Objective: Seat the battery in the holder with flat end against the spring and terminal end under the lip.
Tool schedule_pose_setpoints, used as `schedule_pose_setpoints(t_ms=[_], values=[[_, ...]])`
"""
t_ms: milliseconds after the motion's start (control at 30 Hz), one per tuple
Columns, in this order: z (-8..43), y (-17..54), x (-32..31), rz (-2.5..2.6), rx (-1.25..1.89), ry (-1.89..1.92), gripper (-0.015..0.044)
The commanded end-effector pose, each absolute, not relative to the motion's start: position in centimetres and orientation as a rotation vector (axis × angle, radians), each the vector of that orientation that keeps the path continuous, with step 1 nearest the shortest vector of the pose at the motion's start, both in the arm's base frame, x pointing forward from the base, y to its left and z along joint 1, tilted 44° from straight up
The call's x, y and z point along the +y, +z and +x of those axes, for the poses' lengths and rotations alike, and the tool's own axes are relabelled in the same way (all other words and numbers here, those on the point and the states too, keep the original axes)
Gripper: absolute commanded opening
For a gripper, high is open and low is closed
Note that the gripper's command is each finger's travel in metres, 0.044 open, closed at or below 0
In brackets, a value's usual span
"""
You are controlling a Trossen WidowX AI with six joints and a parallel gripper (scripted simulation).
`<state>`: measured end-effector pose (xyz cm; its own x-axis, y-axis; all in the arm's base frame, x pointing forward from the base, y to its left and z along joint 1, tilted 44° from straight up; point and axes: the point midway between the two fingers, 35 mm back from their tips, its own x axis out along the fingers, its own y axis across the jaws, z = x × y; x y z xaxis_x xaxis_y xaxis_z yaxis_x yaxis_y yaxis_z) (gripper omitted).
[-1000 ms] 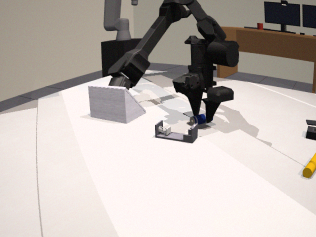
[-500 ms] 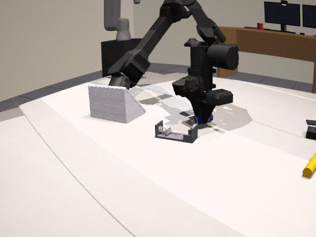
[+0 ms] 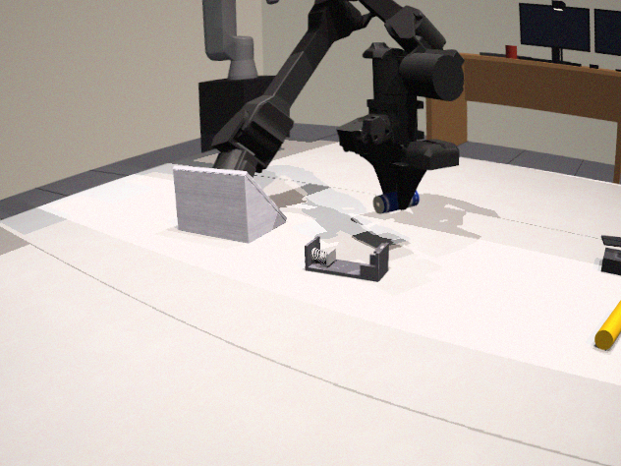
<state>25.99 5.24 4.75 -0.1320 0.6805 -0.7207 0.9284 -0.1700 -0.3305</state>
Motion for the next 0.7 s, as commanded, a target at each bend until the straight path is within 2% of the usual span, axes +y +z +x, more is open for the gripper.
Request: schedule_pose_setpoints(t_ms=[0,667], values=[[26.2,4.8,4.6,1.795,1.816,-1.101,0.0085],[26.9,2.5,0.5,1.258,1.856,-0.233,0.0085]])
